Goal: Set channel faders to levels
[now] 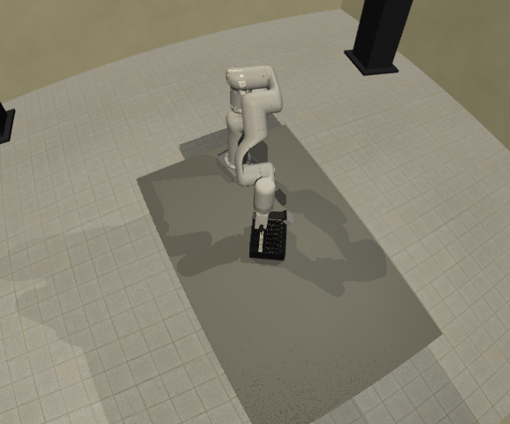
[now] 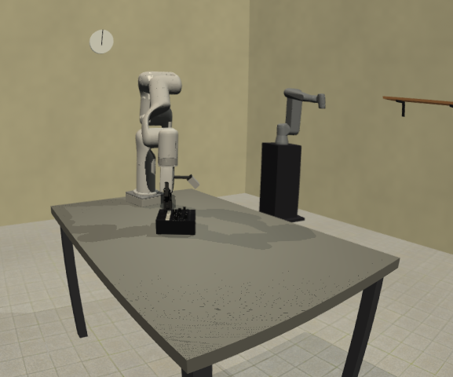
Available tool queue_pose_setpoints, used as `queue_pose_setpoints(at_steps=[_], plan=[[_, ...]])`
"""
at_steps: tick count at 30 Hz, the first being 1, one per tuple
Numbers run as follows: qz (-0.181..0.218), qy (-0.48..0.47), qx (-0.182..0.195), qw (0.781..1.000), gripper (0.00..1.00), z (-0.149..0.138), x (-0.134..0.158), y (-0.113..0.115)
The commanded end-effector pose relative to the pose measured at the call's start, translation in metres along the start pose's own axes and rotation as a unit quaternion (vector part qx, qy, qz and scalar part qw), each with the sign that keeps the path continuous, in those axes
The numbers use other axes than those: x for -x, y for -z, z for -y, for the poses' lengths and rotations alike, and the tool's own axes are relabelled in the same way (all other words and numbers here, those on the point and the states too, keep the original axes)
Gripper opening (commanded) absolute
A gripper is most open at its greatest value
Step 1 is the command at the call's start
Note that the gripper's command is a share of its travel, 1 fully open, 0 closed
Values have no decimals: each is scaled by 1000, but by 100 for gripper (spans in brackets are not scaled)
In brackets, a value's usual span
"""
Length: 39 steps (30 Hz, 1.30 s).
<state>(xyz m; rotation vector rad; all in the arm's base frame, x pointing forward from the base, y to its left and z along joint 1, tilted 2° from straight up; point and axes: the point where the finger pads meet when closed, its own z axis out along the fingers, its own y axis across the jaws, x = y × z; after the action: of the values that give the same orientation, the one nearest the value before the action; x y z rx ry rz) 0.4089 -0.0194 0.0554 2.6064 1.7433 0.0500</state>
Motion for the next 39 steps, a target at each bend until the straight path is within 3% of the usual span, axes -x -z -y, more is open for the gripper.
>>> queue_pose_setpoints(at_steps=[1, 39], plan=[[-1, 0, 2, 1000, 0, -1, 0, -2], [-1, 0, 2, 1000, 0, -1, -1, -8]])
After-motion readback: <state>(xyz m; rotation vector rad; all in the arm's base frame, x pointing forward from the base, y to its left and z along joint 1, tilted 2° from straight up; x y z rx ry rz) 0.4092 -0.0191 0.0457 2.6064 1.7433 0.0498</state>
